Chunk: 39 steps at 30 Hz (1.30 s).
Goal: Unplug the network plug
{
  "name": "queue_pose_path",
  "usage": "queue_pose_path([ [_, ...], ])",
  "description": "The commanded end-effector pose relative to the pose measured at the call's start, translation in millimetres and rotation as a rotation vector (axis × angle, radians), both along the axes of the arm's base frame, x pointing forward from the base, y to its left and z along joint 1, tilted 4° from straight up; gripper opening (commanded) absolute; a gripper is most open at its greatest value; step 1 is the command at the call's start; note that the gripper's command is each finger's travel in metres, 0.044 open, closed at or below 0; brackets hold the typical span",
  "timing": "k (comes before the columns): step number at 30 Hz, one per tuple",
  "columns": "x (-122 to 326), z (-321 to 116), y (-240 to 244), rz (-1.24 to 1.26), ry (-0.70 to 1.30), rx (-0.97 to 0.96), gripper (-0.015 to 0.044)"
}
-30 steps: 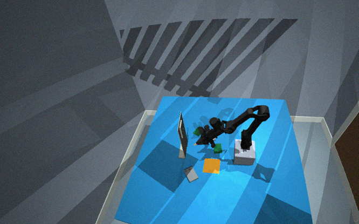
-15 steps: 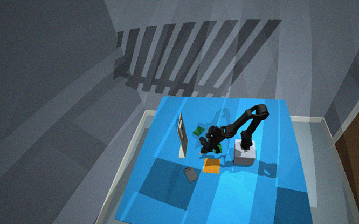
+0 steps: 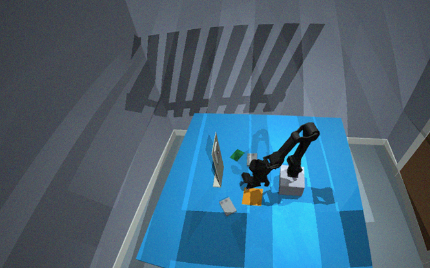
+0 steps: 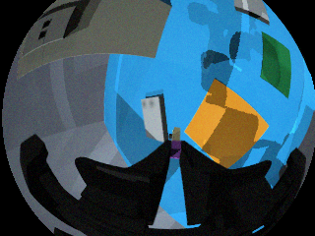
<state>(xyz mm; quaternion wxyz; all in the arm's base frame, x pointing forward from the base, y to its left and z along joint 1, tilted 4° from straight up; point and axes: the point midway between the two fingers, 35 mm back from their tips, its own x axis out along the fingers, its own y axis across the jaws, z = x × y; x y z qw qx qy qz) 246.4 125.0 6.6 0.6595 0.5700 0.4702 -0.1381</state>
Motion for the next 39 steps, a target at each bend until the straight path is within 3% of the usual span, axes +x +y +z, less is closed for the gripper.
queue_pose_path([
  [1, -12.8, -10.5, 0.8, 0.016, 0.04, -0.044, 0.0],
  [39, -22.3, -41.1, 3.8, 0.038, 0.071, -0.09, 0.0],
])
